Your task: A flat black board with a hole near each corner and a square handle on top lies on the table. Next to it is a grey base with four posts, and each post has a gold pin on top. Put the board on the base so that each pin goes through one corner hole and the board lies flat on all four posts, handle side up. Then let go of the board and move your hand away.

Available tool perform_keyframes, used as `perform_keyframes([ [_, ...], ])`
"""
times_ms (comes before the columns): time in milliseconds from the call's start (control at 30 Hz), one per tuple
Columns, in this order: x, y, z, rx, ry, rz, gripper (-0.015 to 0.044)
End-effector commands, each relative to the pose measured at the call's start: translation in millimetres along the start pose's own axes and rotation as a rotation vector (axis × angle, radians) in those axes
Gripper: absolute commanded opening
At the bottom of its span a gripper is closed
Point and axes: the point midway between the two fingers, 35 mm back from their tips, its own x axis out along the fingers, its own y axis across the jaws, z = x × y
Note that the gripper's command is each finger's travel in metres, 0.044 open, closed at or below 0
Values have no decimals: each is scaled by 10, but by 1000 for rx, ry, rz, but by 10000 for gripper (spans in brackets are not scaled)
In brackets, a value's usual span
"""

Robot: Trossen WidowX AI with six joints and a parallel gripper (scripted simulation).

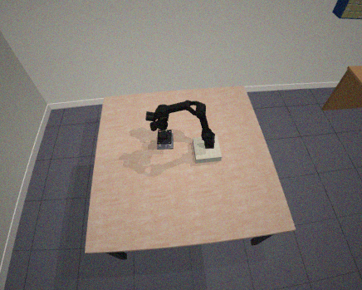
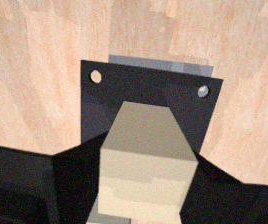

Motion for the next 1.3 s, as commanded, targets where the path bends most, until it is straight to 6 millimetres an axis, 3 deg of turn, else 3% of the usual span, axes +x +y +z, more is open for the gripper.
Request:
perform_keyframes([
  [0,-17,-107,10,-18,-4,0,0],
  [633,7,-118,-6,-16,1,-1,0],
  [1267,172,-168,-10,-33,1,-1,0],
])
